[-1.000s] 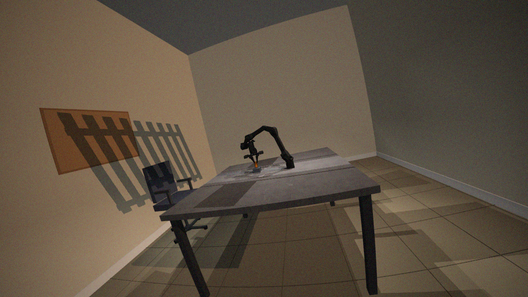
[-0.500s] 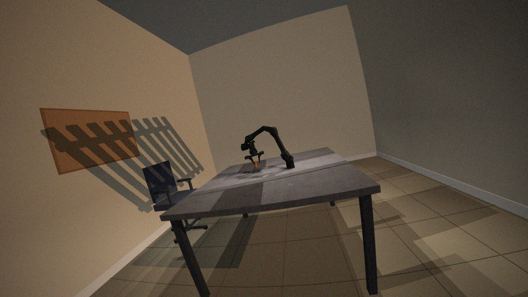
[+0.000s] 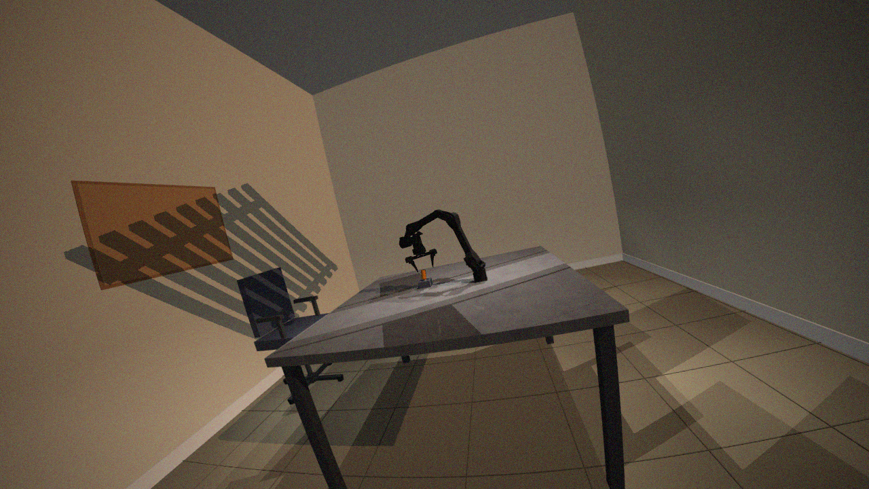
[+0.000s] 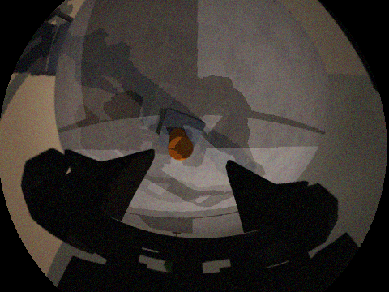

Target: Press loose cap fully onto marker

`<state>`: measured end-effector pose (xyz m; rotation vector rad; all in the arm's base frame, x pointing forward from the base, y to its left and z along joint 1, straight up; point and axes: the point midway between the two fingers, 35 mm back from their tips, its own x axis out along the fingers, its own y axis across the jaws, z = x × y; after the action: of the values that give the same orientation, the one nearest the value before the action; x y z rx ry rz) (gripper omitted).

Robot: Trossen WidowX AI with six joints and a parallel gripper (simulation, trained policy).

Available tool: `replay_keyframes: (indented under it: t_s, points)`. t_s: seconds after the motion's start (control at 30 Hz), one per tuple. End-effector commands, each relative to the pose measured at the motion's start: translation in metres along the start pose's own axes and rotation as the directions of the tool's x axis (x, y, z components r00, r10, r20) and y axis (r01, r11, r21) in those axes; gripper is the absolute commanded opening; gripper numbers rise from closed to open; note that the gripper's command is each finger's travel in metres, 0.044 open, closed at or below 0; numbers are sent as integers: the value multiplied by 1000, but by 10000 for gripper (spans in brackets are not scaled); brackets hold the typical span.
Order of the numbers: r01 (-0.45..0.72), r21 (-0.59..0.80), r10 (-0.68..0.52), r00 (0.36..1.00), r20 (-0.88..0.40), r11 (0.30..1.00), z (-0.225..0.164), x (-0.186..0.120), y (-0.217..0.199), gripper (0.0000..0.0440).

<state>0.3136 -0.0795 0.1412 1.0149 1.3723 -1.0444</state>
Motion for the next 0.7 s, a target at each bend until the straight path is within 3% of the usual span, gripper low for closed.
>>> replay_keyframes:
  t_s: [0.0,0.13,0.23,0.67]
  points:
    - [-24,-11,25,1000,14,1000,2,-11,0,440]
    - [-41,-22,41,999,21,999,2,-19,-2,434]
    - [-46,-34,47,999,22,998,2,-24,-5,403]
    - [-10,-150,8,1000,-9,989,-4,-34,-29,87]
